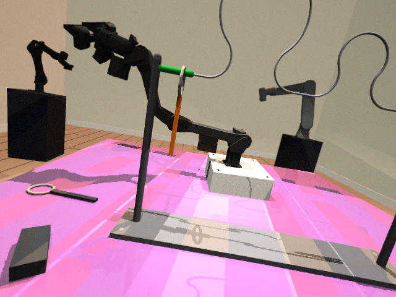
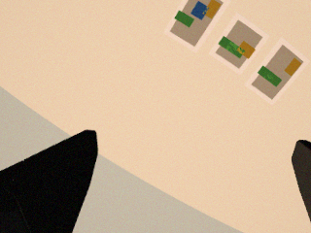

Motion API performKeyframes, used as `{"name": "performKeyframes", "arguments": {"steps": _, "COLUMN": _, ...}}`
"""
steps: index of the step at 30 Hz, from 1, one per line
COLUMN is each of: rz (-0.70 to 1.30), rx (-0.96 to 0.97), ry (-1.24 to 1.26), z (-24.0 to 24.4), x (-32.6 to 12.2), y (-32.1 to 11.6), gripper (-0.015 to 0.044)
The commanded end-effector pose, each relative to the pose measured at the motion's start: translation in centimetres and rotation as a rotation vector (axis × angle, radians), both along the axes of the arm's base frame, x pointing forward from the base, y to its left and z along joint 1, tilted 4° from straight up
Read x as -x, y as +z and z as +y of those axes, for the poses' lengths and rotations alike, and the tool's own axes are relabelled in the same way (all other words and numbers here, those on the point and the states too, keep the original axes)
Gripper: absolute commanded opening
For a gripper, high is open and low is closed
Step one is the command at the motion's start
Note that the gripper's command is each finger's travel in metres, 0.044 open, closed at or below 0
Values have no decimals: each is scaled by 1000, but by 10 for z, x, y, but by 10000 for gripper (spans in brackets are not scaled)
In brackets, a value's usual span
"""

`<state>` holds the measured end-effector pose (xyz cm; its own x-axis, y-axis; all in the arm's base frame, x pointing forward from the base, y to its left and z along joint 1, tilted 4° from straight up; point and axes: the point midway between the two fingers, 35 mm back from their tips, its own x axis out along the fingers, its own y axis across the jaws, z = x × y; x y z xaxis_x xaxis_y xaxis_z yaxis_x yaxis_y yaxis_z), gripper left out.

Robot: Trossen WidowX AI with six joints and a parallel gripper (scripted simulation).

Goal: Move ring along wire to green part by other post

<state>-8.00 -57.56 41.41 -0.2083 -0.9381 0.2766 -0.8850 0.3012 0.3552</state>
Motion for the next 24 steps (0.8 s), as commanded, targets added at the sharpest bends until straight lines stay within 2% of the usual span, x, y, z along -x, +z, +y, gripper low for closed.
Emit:
{"name": "performKeyframes", "arguments": {"steps": 1, "rz": 0, "rx": 2, "ry": -1, "z": 1, "x": 0, "y": 1, "gripper": 374}}
{"name": "performKeyframes", "arguments": {"steps": 9, "rz": -9, "rx": 121, "ry": -95, "z": 50, "x": 32, "y": 56, "gripper": 164}}
{"name": "performKeyframes", "arguments": {"steps": 24, "rz": -8, "rx": 376, "ry": -383, "z": 189, "x": 126, "y": 151, "gripper": 160}}
